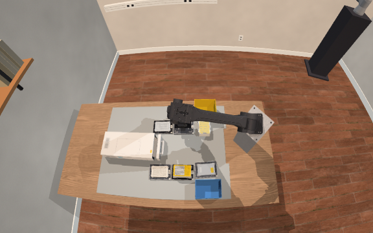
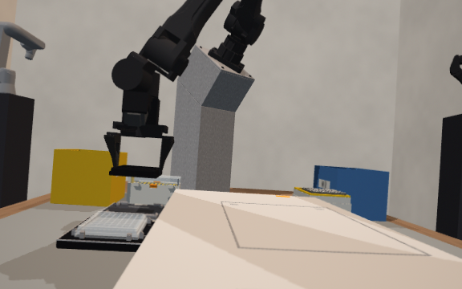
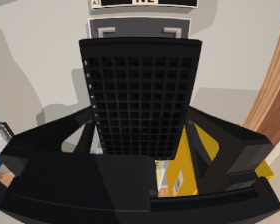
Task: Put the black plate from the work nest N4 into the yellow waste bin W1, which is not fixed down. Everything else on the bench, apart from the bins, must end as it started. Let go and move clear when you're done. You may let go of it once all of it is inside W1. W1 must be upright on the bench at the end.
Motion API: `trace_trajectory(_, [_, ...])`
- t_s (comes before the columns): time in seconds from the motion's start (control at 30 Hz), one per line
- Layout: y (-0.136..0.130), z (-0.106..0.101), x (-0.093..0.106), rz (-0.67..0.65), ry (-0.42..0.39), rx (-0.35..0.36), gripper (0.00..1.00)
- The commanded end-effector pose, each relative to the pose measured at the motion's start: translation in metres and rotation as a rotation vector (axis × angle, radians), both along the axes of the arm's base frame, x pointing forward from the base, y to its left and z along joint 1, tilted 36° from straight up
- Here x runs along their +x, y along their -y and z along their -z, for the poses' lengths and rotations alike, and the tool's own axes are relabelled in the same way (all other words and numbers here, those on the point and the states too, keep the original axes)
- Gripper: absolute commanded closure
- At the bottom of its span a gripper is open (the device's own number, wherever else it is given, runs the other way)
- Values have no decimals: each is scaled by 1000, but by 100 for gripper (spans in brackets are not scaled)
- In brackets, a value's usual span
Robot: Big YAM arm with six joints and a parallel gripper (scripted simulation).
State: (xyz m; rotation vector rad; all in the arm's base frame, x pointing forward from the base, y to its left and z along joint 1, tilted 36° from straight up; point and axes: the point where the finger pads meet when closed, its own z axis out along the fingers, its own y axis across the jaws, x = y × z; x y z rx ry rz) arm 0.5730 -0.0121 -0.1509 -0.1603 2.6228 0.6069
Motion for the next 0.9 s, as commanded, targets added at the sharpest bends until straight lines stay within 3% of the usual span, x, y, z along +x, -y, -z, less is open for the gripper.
trace_trajectory(0.0, [12,-13,0,9,11,-2,100])
trace_trajectory(0.07, [1,-3,-5,-9,-7,2,100])
trace_trajectory(0.13, [11,-16,-2,4,11,-1,100])
trace_trajectory(0.53, [21,-29,-9,9,11,-2,100])
trace_trajectory(0.6, [21,-29,-9,9,11,-2,100])
trace_trajectory(0.63, [10,-18,-13,-10,-8,2,100])
trace_trajectory(0.7, [20,-32,-10,4,11,-2,100])
trace_trajectory(0.87, [26,-38,-11,9,15,-3,100])
